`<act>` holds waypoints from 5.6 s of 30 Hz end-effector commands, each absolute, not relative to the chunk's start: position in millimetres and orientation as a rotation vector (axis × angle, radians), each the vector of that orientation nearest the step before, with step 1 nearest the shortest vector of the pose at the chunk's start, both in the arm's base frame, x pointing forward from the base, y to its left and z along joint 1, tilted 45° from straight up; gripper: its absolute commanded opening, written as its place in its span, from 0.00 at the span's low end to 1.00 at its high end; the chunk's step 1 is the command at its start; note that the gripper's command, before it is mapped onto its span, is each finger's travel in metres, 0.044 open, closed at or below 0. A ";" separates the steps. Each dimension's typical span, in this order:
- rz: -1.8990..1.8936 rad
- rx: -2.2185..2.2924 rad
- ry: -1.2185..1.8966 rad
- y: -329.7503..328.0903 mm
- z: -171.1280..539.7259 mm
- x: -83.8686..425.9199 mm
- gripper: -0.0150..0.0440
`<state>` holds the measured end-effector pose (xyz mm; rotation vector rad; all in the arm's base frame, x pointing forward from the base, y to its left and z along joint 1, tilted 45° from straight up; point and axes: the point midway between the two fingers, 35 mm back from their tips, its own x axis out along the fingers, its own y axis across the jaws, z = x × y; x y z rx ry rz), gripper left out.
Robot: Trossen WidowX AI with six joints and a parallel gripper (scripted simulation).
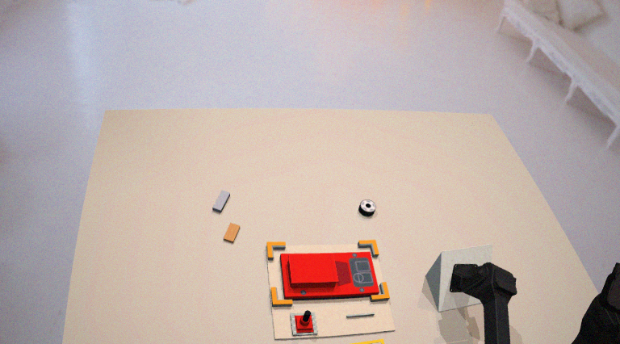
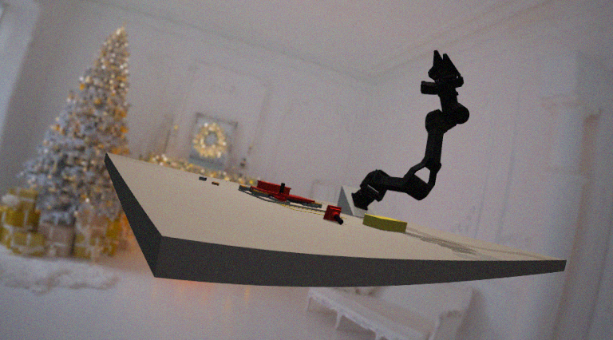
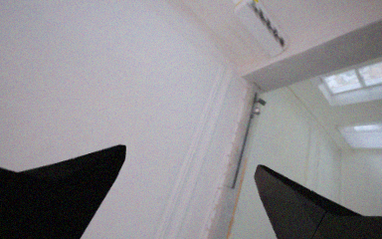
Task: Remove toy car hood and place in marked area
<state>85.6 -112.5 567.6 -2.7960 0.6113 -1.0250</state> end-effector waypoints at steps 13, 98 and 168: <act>-0.954 -2.295 0.380 -198.8 553.8 89.7 1.00; 0.673 0.533 1.542 -61.6 8.9 346.9 1.00; 0.675 0.535 1.540 -26.3 -23.4 342.7 1.00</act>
